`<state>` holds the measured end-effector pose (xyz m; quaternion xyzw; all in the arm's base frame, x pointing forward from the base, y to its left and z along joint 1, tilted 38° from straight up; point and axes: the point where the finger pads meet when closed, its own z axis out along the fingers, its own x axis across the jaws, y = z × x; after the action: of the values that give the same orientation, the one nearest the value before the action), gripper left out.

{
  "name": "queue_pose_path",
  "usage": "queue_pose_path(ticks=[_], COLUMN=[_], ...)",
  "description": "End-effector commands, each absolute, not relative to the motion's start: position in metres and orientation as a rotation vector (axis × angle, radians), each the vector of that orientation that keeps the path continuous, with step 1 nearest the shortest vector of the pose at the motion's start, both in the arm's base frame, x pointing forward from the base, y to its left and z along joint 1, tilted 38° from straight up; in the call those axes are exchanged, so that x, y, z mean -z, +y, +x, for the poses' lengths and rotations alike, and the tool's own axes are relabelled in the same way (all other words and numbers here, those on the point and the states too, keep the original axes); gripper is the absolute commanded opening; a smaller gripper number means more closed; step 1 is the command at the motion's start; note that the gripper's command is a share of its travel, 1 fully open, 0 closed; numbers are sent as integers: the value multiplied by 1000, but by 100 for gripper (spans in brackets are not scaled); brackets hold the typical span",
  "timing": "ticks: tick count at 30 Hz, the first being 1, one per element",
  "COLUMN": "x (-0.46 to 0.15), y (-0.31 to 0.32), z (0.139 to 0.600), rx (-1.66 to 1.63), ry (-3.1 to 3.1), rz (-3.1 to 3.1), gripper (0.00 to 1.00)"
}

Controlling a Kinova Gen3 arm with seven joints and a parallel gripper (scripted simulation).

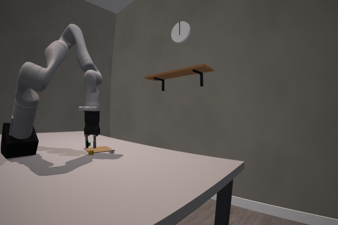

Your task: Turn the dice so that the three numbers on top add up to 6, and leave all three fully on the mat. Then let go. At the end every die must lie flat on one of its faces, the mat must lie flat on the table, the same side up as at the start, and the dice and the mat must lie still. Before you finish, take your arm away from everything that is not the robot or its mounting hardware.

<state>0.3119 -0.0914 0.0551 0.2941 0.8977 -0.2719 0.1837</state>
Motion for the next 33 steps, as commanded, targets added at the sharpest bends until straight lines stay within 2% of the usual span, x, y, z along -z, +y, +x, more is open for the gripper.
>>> queue_pose_path(ticks=[1,33], x=[-54,-52], y=[-94,-95], z=[312,312], rx=[768,768], ry=[2531,2531], rz=[835,835], gripper=[70,70])
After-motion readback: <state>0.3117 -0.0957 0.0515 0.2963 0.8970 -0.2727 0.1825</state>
